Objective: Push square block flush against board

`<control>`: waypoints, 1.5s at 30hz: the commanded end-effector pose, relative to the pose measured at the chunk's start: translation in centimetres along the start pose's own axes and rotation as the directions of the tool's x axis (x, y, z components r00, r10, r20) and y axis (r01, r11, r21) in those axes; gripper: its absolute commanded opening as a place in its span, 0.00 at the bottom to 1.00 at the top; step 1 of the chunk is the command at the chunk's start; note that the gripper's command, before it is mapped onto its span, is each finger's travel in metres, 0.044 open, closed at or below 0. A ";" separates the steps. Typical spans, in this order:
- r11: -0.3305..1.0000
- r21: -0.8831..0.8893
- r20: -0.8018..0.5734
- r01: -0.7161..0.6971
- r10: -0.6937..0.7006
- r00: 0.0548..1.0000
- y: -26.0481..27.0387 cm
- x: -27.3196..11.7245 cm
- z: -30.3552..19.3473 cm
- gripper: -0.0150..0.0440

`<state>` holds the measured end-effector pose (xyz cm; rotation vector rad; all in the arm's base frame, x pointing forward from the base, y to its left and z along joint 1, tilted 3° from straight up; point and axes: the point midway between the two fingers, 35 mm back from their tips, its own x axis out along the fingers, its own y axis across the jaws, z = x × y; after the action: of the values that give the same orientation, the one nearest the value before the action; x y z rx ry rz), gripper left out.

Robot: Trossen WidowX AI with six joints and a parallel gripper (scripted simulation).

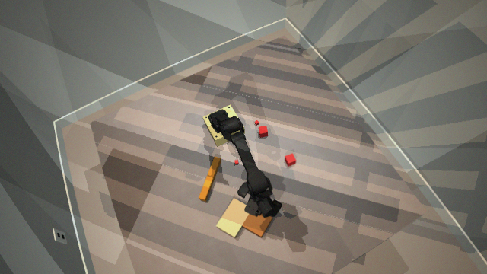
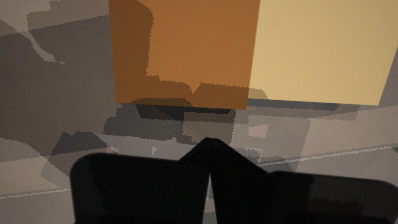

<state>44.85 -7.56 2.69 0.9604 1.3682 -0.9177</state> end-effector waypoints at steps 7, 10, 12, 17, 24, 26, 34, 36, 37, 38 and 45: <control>0.988 0.154 -0.006 0.000 0.001 1.000 1.5 0.1 -1.3 0.25; 0.988 0.155 -0.005 0.000 0.001 1.000 1.5 0.4 -1.3 0.25; 0.988 0.156 -0.005 0.000 0.000 1.000 1.6 2.9 -1.3 0.25; 0.988 0.154 -0.006 0.000 0.001 1.000 1.5 5.6 -1.4 0.25; 0.988 0.154 -0.005 0.000 0.001 1.000 1.5 5.6 -1.0 0.25; 0.988 0.154 -0.005 0.000 0.001 1.000 1.4 5.6 -0.7 0.25; 0.988 0.154 -0.004 0.000 0.001 1.000 1.2 5.6 0.6 0.25; 0.988 0.154 -0.004 0.000 0.001 1.000 1.2 5.6 0.9 0.25; 0.988 0.154 -0.004 0.000 0.001 1.000 1.1 5.6 1.1 0.25; 0.988 0.154 -0.004 0.000 0.000 1.000 1.1 5.6 1.3 0.25; 0.988 0.154 -0.004 0.000 0.000 1.000 1.1 5.6 1.4 0.25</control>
<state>46.40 -8.28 -2.75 1.0863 1.3126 -1.0322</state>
